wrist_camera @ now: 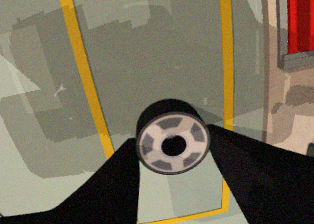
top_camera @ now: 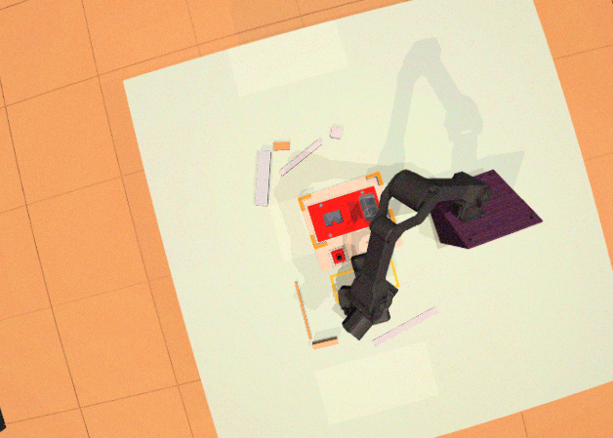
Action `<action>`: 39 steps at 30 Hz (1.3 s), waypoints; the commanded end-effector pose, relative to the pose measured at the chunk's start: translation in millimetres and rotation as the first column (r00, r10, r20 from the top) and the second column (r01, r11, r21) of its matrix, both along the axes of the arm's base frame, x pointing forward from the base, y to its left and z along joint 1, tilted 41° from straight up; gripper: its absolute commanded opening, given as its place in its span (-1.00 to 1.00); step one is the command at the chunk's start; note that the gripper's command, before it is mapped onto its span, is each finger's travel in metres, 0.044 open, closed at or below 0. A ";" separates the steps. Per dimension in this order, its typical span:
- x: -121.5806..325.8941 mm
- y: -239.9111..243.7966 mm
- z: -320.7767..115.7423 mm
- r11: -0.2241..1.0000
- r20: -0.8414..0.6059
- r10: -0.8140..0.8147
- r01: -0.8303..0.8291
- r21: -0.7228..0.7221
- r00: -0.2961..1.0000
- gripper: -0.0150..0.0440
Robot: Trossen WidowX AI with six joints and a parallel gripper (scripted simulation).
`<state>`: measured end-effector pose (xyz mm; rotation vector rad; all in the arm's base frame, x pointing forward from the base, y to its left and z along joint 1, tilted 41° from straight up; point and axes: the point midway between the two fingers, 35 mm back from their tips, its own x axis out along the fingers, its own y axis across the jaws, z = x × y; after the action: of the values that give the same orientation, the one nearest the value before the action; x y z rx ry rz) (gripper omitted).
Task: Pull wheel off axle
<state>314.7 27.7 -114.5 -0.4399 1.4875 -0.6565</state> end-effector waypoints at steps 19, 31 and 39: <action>-29.9 46.6 64.7 1.000 0.002 0.018 -0.018 0.003 1.000 0.97; -83.4 52.0 97.9 1.000 0.000 0.011 -0.011 0.002 1.000 1.00; -83.4 52.0 97.9 1.000 0.000 0.011 -0.011 0.002 1.000 1.00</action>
<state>232.1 79.4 -16.9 -0.4543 1.4841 -0.6431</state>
